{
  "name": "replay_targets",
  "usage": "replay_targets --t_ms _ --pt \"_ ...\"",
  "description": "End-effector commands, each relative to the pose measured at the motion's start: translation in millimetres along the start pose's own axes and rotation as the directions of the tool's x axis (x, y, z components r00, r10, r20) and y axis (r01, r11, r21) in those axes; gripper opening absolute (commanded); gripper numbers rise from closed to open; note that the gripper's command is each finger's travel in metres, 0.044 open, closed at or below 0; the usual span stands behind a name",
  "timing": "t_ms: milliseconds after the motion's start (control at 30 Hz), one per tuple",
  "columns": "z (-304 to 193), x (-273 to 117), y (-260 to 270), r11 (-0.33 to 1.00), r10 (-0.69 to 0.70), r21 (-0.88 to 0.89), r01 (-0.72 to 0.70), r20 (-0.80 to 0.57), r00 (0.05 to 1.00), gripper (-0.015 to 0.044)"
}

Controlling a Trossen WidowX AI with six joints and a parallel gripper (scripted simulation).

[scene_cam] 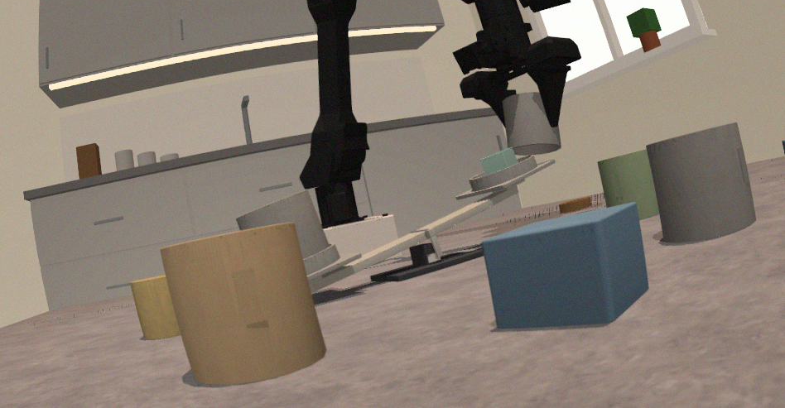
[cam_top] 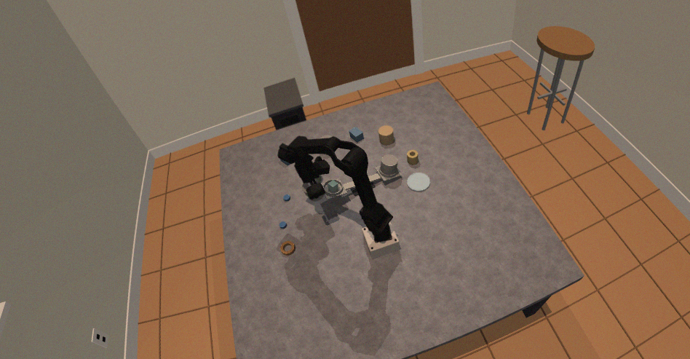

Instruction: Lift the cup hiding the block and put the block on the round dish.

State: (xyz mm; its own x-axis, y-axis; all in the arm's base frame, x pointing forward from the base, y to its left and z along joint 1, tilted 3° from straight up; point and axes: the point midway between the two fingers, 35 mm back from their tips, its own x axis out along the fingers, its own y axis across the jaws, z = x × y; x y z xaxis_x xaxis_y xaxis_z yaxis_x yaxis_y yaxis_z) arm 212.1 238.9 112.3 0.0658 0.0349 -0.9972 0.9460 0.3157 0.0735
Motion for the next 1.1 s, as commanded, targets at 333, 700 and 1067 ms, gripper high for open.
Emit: replay_targets --t_ms 333,700,1067 --pt "-44 38 -25 1.000 0.000 0.009 0.000 -0.002 1.000 0.0000" --pt "-49 62 -28 1.000 0.000 0.011 0.000 -0.002 1.000 0.0000" --pt "-48 83 -28 1.000 0.000 0.011 0.000 -0.002 1.000 0.0000"
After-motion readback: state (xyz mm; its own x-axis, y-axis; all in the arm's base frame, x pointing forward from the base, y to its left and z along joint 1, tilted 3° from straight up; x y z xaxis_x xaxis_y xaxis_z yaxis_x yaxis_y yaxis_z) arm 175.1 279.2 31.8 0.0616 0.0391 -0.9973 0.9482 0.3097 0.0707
